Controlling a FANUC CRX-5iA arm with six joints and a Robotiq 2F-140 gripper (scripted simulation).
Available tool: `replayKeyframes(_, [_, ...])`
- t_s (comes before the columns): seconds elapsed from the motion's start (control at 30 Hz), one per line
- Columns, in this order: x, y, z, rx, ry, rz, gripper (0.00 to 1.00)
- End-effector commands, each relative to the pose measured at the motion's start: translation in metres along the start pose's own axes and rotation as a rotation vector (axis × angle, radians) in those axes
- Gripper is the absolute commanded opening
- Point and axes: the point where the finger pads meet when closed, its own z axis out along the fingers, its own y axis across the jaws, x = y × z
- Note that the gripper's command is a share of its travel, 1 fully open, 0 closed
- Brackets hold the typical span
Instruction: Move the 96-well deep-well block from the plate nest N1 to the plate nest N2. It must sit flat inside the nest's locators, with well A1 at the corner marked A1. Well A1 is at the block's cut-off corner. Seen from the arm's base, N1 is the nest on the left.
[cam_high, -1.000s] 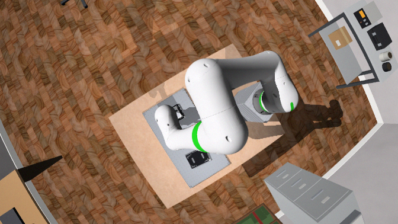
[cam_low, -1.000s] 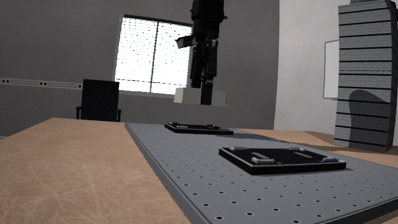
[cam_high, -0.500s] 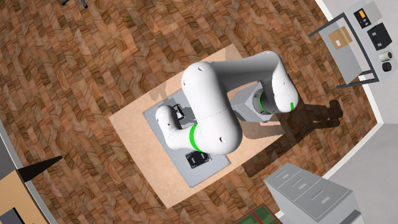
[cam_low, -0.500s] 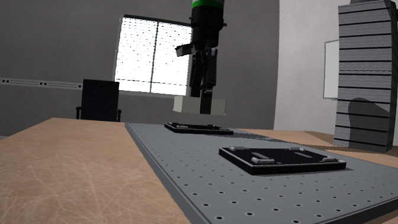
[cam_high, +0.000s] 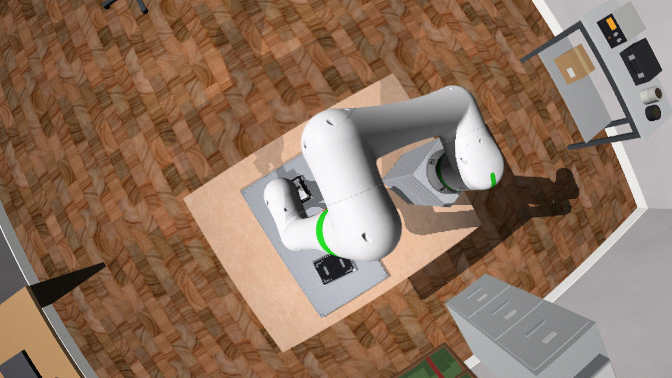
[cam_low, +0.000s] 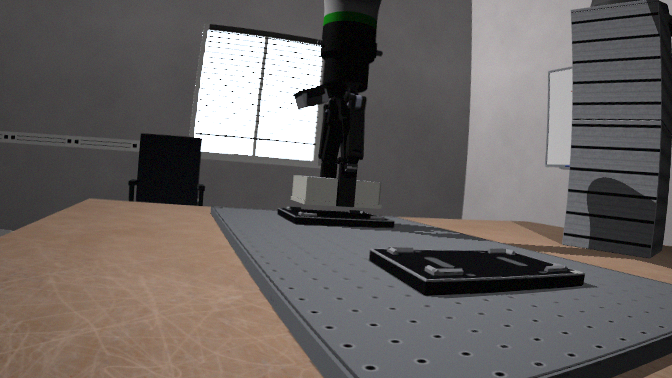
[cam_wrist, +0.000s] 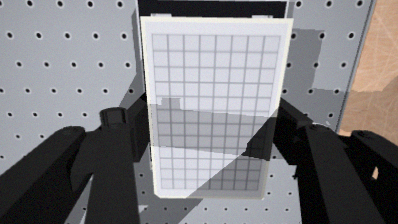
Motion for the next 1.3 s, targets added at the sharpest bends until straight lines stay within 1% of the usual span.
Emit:
replayKeyframes(0.0, [0.0009,0.0003,0.0032,0.0,0.001,0.0,0.1])
replayKeyframes(1.27, [0.0009,0.0002,0.0069,0.0,0.001,0.0,0.1])
